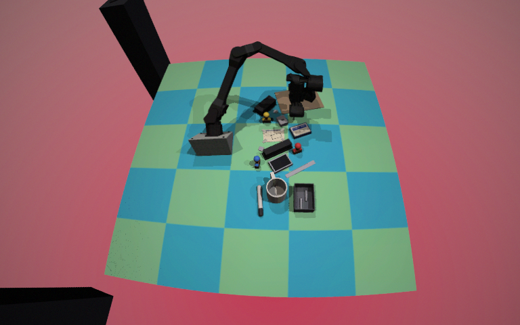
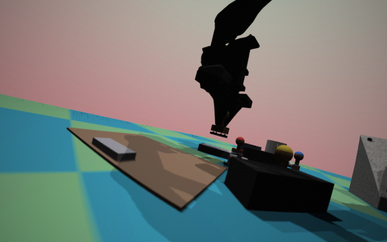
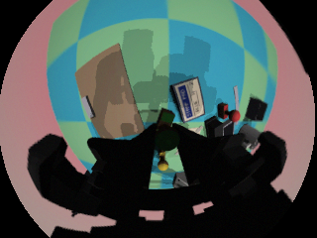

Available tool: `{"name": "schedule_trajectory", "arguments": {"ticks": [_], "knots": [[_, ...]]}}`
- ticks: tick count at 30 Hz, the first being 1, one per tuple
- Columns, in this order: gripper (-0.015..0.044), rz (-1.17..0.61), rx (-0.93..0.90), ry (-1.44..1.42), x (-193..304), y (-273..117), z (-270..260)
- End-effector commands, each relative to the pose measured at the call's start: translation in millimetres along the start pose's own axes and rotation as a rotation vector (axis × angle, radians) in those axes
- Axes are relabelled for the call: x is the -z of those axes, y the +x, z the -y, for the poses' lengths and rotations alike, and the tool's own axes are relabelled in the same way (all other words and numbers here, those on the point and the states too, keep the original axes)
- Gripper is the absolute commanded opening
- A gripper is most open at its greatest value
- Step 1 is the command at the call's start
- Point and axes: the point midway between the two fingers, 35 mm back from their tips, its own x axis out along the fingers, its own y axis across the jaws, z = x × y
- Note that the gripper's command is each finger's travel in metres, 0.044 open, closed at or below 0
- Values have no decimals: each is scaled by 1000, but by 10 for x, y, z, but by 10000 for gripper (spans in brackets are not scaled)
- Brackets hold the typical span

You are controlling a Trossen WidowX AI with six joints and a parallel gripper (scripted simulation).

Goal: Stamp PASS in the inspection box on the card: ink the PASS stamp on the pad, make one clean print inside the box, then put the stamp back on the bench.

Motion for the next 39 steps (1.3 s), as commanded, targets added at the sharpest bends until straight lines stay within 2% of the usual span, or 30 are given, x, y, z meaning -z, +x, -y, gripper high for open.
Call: {"name": "schedule_trajectory", "arguments": {"ticks": [1, 28, 39], "knots": [[0, 2, 3, -8, 0, -29, -4], [0, 2, 2, -8, 10, -157, 11], [0, 10, 35, -1, 39, -215, 975]]}}
